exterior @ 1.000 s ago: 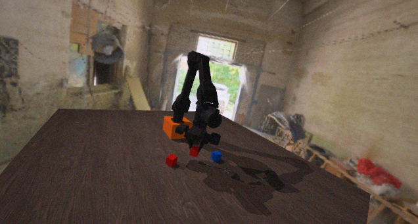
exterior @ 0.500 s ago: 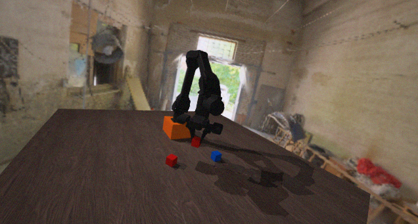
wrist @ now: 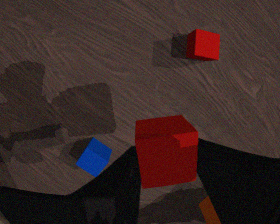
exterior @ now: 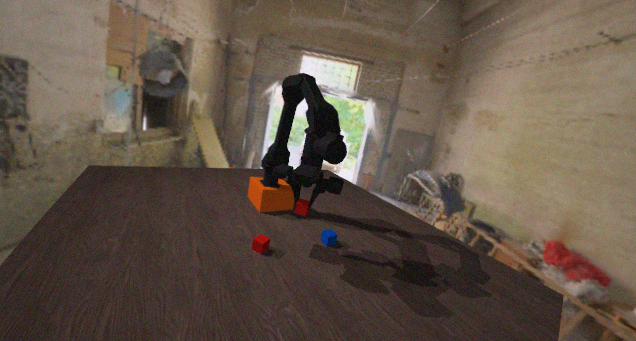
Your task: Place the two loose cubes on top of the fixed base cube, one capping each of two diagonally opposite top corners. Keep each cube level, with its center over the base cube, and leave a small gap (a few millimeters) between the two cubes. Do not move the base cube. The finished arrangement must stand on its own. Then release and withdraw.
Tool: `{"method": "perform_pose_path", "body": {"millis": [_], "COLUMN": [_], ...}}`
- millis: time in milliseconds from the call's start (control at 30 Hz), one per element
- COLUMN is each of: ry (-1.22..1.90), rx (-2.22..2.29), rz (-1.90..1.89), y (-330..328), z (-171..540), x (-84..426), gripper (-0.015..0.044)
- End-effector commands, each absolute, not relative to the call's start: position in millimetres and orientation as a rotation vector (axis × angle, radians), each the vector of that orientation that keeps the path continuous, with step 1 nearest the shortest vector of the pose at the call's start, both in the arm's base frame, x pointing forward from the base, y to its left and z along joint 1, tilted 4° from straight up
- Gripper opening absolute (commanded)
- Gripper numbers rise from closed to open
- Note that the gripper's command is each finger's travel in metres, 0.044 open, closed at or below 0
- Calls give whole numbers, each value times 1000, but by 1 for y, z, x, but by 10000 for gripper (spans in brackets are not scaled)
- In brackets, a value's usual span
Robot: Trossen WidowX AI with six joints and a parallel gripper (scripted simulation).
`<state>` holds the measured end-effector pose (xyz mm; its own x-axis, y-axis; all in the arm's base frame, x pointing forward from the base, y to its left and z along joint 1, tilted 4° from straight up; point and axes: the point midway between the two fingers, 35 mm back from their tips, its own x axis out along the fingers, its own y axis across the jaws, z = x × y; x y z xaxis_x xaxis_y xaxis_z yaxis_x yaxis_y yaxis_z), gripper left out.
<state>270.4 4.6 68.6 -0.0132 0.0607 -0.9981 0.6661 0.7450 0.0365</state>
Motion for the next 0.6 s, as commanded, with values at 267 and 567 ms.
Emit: {"method": "perform_pose_path", "body": {"millis": [267,567], "ry": [1528,1531], "rx": [603,593], "rz": [-510,-497], "y": [36,61], "z": [59,49], "x": [286,294], "gripper": [105,105]}}
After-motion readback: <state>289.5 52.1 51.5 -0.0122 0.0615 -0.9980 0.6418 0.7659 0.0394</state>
